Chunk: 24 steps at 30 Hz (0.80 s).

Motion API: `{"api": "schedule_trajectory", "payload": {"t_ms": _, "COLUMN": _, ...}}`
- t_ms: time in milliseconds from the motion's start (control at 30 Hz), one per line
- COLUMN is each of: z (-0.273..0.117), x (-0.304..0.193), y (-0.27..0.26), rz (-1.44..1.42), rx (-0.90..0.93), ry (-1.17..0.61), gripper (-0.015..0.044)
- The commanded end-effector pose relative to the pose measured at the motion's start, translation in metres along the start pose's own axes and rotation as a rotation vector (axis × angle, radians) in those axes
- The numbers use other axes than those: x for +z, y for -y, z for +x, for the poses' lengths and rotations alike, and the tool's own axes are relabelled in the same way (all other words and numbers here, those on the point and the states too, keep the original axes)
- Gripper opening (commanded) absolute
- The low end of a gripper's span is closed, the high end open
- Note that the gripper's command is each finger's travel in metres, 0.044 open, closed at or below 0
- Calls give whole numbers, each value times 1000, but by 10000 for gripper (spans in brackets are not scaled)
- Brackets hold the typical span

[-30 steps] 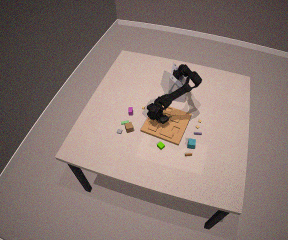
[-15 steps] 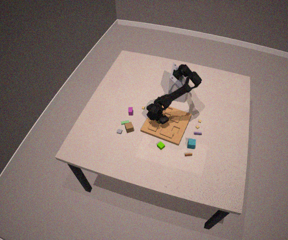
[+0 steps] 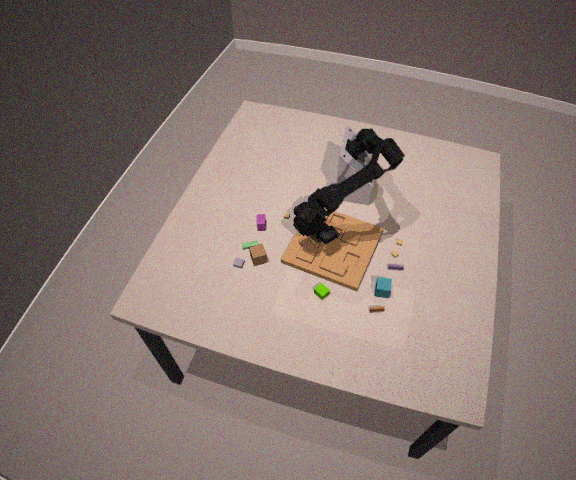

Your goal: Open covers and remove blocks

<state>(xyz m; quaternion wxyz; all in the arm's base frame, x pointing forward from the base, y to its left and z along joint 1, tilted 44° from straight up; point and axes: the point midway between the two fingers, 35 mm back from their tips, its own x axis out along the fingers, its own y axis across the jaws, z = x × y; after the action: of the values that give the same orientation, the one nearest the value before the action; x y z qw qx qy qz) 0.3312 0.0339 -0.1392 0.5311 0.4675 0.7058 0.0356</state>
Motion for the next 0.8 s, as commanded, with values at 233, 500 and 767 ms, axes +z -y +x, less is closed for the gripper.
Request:
{"api": "schedule_trajectory", "payload": {"t_ms": 233, "z": -38, "x": 3, "y": -2, "rz": -13, "rx": 3, "ry": 18, "gripper": 144}}
{"api": "schedule_trajectory", "payload": {"t_ms": 500, "z": -16, "x": 4, "y": -3, "rz": -13, "rx": 3, "ry": 18, "gripper": 144}}
{"api": "schedule_trajectory", "payload": {"t_ms": 767, "z": -5, "x": 4, "y": -3, "rz": -13, "rx": 4, "ry": 17, "gripper": 144}}
